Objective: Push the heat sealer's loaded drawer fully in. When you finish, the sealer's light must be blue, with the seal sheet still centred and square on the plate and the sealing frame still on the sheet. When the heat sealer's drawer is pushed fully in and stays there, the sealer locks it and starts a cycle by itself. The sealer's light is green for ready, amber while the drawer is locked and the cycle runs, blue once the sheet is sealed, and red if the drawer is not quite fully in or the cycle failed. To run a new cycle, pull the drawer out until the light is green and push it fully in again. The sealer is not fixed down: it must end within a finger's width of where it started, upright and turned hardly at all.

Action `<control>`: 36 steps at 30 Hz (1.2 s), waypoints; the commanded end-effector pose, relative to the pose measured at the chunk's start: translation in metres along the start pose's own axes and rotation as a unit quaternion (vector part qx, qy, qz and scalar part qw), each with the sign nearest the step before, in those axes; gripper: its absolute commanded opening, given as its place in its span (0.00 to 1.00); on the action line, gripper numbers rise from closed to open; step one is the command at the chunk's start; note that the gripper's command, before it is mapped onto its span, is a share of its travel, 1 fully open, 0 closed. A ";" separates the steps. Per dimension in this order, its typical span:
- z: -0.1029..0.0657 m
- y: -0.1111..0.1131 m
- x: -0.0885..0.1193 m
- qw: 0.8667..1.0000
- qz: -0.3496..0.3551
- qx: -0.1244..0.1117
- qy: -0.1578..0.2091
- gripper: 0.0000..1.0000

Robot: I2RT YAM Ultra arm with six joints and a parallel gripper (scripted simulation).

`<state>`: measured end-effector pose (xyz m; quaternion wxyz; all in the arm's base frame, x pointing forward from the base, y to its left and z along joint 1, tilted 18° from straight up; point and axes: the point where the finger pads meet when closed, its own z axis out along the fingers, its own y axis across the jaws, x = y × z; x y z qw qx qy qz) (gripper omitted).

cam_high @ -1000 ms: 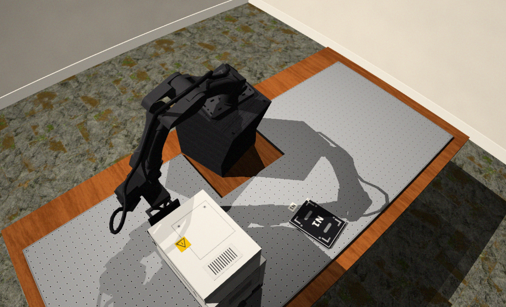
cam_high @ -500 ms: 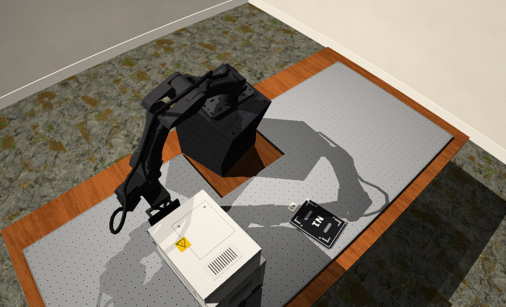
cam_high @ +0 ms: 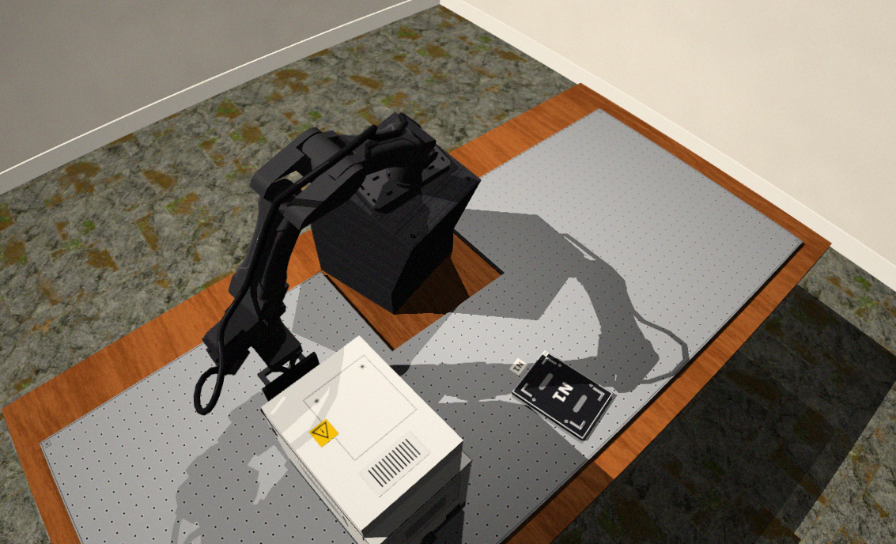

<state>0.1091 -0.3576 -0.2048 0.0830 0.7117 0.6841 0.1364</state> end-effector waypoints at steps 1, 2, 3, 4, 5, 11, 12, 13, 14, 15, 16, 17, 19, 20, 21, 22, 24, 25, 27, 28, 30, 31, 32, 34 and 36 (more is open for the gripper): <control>-0.009 0.009 -0.020 1.000 -0.005 -0.008 -0.023 0.45; -0.009 0.009 -0.020 1.000 -0.005 -0.008 -0.023 0.45; -0.009 0.009 -0.020 1.000 -0.005 -0.008 -0.023 0.45; -0.009 0.009 -0.020 1.000 -0.005 -0.008 -0.023 0.45; -0.009 0.009 -0.020 1.000 -0.005 -0.008 -0.023 0.45; -0.009 0.009 -0.020 1.000 -0.005 -0.008 -0.023 0.45; -0.009 0.009 -0.020 1.000 -0.005 -0.008 -0.023 0.45; -0.009 0.009 -0.020 1.000 -0.005 -0.008 -0.023 0.45; -0.017 0.009 -0.022 1.000 -0.005 -0.009 -0.026 0.45; -0.019 0.008 -0.023 1.000 -0.005 -0.009 -0.026 0.45; -0.021 0.006 -0.023 1.000 -0.004 -0.009 -0.027 0.45; -0.023 0.006 -0.023 1.000 -0.006 -0.009 -0.027 0.45; -0.027 0.006 -0.023 1.000 -0.006 -0.009 -0.027 0.45; -0.028 0.006 -0.023 1.000 -0.006 -0.008 -0.027 0.45; -0.030 0.006 -0.023 1.000 -0.006 -0.008 -0.027 0.45; -0.032 0.006 -0.023 1.000 -0.006 -0.008 -0.027 0.45; -0.032 0.005 -0.020 1.000 -0.005 -0.008 -0.025 0.45; -0.032 0.005 -0.020 1.000 -0.005 -0.008 -0.025 0.45; -0.032 0.002 -0.012 1.000 -0.001 -0.006 -0.015 0.45; -0.033 0.002 -0.009 1.000 -0.001 -0.006 -0.013 0.45; -0.035 0.001 -0.004 1.000 0.001 -0.005 -0.007 0.45; -0.037 0.001 -0.004 1.000 0.001 -0.005 -0.007 0.45; -0.038 0.001 -0.004 1.000 0.001 -0.005 -0.007 0.45; -0.042 0.001 -0.004 1.000 0.001 -0.005 -0.007 0.45; -0.045 0.000 -0.004 1.000 0.001 -0.005 -0.007 0.45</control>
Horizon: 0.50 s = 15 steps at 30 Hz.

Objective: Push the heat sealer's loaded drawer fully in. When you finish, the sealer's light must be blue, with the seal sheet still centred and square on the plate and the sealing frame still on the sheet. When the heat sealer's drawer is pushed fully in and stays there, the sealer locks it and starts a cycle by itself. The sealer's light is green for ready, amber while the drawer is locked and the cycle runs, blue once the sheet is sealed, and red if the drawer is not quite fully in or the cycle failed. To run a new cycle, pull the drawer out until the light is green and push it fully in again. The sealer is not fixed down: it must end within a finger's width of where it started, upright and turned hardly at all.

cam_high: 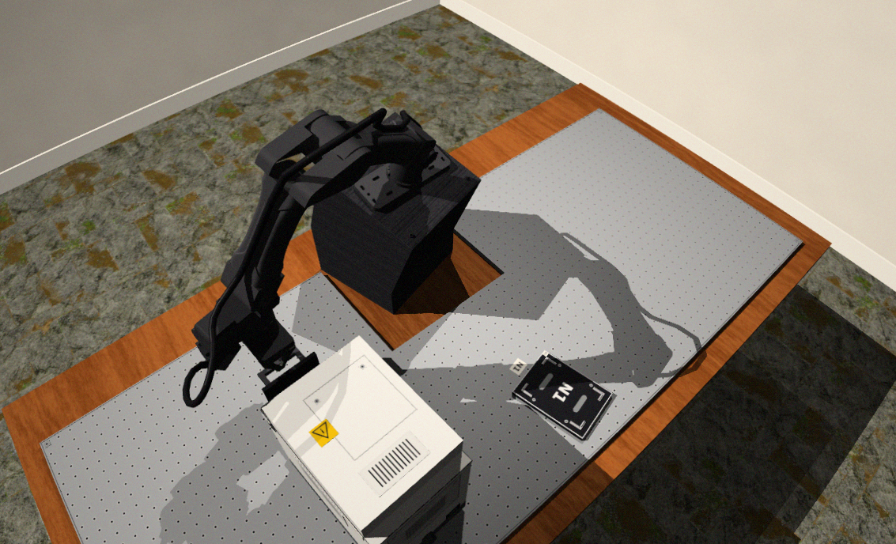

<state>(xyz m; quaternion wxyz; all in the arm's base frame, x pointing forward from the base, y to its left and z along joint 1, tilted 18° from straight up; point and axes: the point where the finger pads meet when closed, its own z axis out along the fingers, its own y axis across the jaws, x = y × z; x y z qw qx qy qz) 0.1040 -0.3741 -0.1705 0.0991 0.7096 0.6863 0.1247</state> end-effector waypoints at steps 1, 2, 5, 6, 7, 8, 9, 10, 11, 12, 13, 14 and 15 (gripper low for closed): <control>-0.012 -0.006 0.010 1.000 0.007 -0.001 0.012 0.45; -0.013 -0.006 0.010 1.000 0.007 -0.001 0.012 0.45; -0.017 -0.006 0.010 1.000 0.007 -0.001 0.012 0.45; -0.017 -0.006 0.010 1.000 0.007 -0.001 0.012 0.45; -0.016 -0.007 0.011 1.000 0.008 -0.001 0.015 0.45; -0.020 -0.006 0.010 1.000 0.007 -0.001 0.012 0.45; -0.021 -0.006 0.010 1.000 0.007 -0.001 0.012 0.45; -0.023 -0.006 0.010 1.000 0.007 -0.001 0.011 0.45; -0.025 -0.006 0.009 1.000 0.007 -0.001 0.011 0.45; -0.026 -0.006 0.009 1.000 0.007 -0.001 0.011 0.45; -0.028 -0.006 0.009 1.000 0.007 -0.001 0.011 0.45; -0.030 -0.006 0.009 1.000 0.007 -0.001 0.011 0.45; -0.031 -0.006 0.009 1.000 0.007 -0.001 0.011 0.45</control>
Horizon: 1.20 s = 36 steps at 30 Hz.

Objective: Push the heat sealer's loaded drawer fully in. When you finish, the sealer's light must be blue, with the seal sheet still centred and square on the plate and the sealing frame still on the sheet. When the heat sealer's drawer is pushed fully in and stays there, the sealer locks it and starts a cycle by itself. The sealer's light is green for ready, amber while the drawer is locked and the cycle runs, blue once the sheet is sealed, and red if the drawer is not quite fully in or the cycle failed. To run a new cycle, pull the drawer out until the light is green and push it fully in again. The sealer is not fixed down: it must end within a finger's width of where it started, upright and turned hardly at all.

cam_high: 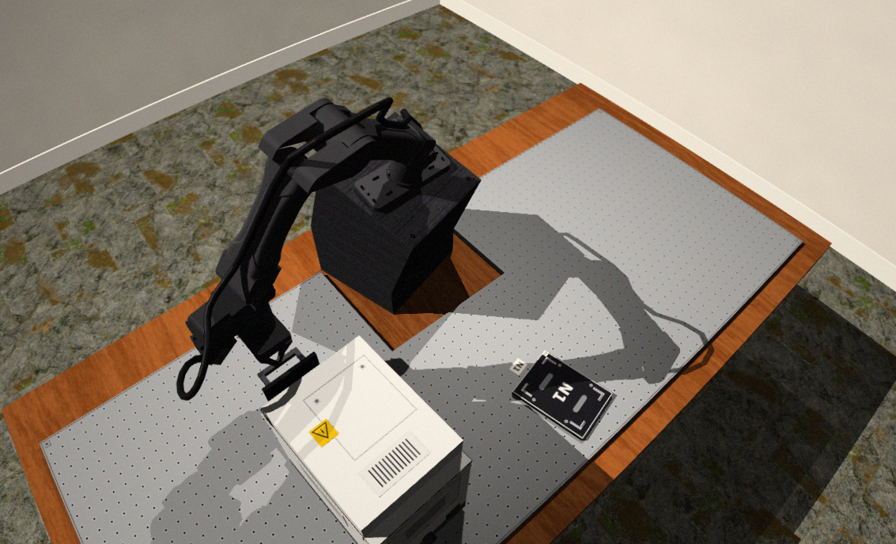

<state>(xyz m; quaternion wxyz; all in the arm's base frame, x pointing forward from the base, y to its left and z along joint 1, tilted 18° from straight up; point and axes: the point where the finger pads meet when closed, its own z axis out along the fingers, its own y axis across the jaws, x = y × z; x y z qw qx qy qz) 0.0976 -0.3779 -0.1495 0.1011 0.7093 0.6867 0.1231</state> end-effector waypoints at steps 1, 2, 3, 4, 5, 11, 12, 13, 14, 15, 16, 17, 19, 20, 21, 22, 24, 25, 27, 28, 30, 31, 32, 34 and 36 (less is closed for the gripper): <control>-0.011 -0.007 0.013 1.000 0.008 -0.001 0.014 0.45; -0.013 -0.007 0.013 1.000 0.008 0.000 0.014 0.45; -0.013 -0.007 0.013 1.000 0.008 0.000 0.014 0.45; -0.011 -0.007 0.014 1.000 0.009 0.000 0.016 0.45; -0.004 -0.010 0.019 1.000 0.012 0.001 0.026 0.45; -0.003 -0.011 0.020 1.000 0.013 0.001 0.028 0.45; -0.003 -0.011 0.020 1.000 0.013 0.001 0.028 0.45; -0.003 -0.011 0.020 1.000 0.013 0.001 0.028 0.45; -0.003 -0.011 0.020 1.000 0.013 0.001 0.028 0.45; -0.003 -0.011 0.020 1.000 0.013 0.001 0.028 0.45; -0.003 -0.011 0.020 1.000 0.014 0.001 0.028 0.45; -0.003 -0.011 0.020 1.000 0.014 0.001 0.028 0.45; -0.003 -0.011 0.020 1.000 0.014 0.001 0.028 0.45; -0.003 -0.011 0.020 1.000 0.014 0.001 0.028 0.45; -0.003 -0.011 0.020 1.000 0.014 0.001 0.028 0.45; -0.003 -0.011 0.020 1.000 0.014 0.001 0.028 0.45; -0.003 -0.011 0.020 1.000 0.014 0.001 0.028 0.45; -0.003 -0.011 0.020 1.000 0.014 0.001 0.028 0.45; -0.003 -0.011 0.020 1.000 0.014 0.001 0.028 0.45; -0.003 -0.011 0.020 1.000 0.014 0.001 0.028 0.45; -0.003 -0.011 0.020 1.000 0.014 0.001 0.028 0.45; -0.003 -0.011 0.020 1.000 0.014 0.001 0.028 0.45; -0.003 -0.011 0.020 1.000 0.014 0.001 0.028 0.45; -0.003 -0.011 0.020 1.000 0.014 0.001 0.028 0.45; -0.003 -0.011 0.020 1.000 0.014 0.001 0.028 0.45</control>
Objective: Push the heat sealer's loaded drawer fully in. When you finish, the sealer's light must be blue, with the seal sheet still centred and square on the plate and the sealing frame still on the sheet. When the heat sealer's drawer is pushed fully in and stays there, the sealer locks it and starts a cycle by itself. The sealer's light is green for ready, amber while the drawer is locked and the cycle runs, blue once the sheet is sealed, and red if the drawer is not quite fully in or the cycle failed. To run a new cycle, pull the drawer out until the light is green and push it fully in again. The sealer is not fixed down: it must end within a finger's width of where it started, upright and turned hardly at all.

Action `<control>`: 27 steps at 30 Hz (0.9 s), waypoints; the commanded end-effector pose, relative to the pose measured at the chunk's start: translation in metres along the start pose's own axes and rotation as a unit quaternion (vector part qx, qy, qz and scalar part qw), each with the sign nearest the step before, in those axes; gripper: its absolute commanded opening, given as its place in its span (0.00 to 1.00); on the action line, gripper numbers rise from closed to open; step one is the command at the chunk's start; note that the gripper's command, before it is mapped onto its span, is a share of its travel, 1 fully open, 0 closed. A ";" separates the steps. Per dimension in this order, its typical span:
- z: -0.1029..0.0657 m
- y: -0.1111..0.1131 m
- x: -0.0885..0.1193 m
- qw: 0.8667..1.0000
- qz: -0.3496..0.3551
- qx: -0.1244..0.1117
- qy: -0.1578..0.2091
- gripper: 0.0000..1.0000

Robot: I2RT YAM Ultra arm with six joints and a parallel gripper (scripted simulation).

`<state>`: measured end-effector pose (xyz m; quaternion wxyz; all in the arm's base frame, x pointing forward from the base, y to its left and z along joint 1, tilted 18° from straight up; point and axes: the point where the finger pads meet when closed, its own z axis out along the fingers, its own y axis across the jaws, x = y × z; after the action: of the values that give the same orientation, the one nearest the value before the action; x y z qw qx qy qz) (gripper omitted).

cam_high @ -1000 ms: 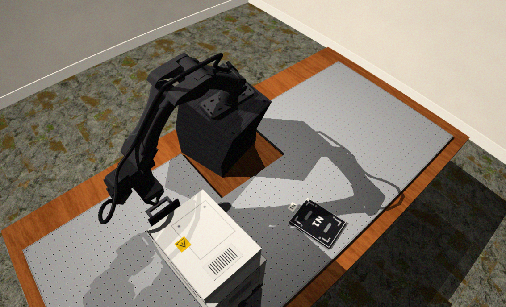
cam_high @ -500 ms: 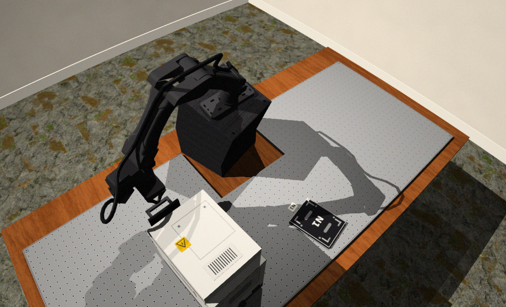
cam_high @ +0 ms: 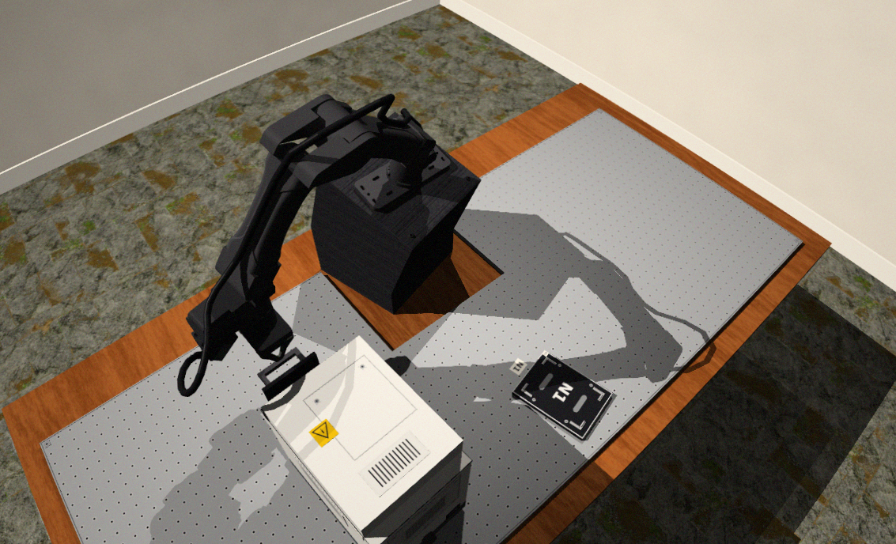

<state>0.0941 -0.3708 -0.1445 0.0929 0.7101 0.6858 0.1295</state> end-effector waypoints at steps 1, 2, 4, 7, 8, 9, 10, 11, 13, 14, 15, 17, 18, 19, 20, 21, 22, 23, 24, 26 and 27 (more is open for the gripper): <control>0.003 -0.009 0.013 1.000 0.011 0.000 0.018 0.45; 0.003 -0.009 0.013 1.000 0.011 0.000 0.018 0.45; 0.003 -0.009 0.013 1.000 0.011 0.000 0.018 0.45; 0.003 -0.009 0.013 1.000 0.011 0.000 0.018 0.45; 0.003 -0.009 0.013 1.000 0.011 0.000 0.018 0.45; 0.003 -0.009 0.013 1.000 0.011 0.000 0.018 0.45; 0.003 -0.009 0.013 1.000 0.011 0.000 0.018 0.45; 0.003 -0.009 0.013 1.000 0.011 0.000 0.018 0.45; 0.006 -0.012 0.008 1.000 0.007 -0.021 0.009 0.30; 0.006 -0.016 0.008 0.999 0.007 -0.038 0.008 0.30; 0.007 -0.019 0.009 0.998 0.007 -0.055 0.008 0.30; 0.006 -0.026 0.003 0.996 0.005 -0.088 0.001 0.30; 0.002 -0.029 -0.003 0.994 0.004 -0.105 -0.001 0.30; 0.002 -0.030 -0.003 0.993 0.004 -0.121 -0.001 0.30; 0.002 -0.030 -0.003 0.990 0.004 -0.138 -0.001 0.30; 0.002 -0.030 -0.003 0.988 0.004 -0.154 -0.002 0.30; 0.002 -0.030 -0.003 0.988 0.004 -0.154 -0.002 0.30; 0.002 -0.030 -0.003 0.988 0.004 -0.154 -0.002 0.30; 0.002 -0.030 -0.003 0.985 0.005 -0.171 -0.002 0.30; 0.004 -0.023 -0.002 0.984 -0.004 -0.178 0.003 0.30; 0.004 -0.023 -0.002 0.984 -0.004 -0.178 0.003 0.30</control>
<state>0.0594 -0.3580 -0.1659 0.1807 0.7085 0.6413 0.2327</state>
